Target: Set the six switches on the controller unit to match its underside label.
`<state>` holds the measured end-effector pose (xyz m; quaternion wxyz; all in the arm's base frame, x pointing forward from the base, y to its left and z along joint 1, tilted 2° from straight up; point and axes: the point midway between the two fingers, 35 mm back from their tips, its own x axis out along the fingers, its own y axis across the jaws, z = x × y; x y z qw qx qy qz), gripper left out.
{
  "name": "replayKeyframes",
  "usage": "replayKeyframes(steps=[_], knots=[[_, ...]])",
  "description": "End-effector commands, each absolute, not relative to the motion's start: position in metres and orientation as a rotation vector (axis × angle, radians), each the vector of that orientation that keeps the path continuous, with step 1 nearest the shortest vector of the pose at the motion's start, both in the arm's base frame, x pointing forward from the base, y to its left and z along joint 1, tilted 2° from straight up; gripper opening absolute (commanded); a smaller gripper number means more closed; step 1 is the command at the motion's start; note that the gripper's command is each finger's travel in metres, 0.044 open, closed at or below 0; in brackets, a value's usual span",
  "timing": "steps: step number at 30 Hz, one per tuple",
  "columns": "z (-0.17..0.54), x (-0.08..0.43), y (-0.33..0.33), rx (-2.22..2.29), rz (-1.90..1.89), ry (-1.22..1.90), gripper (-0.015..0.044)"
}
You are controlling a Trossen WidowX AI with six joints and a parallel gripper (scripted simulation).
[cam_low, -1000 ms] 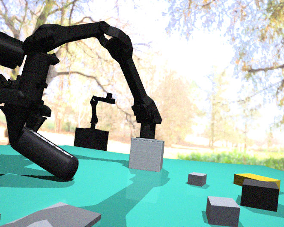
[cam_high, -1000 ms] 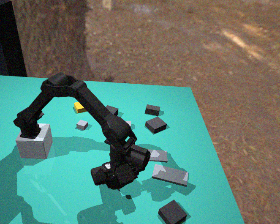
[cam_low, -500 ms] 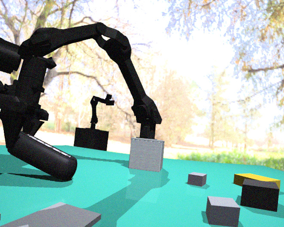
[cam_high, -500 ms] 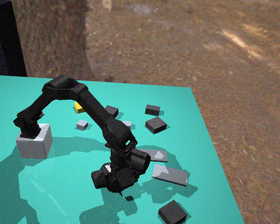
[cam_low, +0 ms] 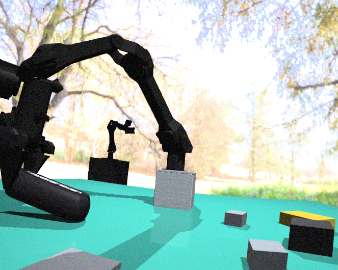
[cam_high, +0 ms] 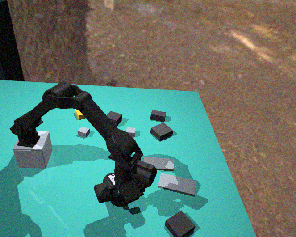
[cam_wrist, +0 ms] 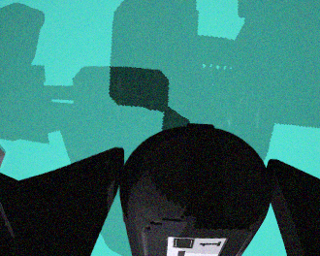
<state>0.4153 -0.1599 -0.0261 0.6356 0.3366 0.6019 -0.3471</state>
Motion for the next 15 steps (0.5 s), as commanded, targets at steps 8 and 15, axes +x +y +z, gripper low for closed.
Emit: replayKeyframes(steps=[8, 15], knots=[[-0.043, 0.413, -0.157, 0.764, -0.787, 1.410, 0.0338], [-0.048, 0.414, -0.159, 0.764, -0.787, 1.410, 0.0338]])
